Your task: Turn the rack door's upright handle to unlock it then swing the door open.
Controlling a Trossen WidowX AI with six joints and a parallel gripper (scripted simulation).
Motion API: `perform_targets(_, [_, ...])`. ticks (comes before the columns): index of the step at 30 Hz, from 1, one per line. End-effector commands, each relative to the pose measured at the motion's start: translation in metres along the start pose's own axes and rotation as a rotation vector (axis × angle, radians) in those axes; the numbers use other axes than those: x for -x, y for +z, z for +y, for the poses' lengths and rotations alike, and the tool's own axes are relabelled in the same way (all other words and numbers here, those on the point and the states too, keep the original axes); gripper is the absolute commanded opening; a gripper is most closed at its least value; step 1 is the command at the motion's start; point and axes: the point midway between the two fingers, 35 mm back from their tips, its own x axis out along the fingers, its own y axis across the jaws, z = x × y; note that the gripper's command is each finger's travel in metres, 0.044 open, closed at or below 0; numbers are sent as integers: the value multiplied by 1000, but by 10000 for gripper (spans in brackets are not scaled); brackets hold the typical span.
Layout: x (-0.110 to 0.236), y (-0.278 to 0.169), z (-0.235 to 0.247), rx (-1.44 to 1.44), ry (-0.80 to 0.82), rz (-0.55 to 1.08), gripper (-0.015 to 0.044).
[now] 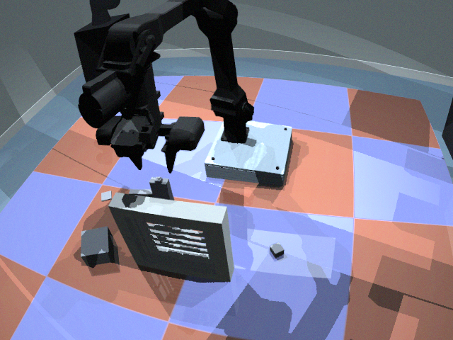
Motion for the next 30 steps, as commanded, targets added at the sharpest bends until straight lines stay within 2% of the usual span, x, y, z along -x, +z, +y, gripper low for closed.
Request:
perform_targets(1, [-3,0,0,4,10,11,286])
perform_targets(30, [-50,1,0,4,10,11,286])
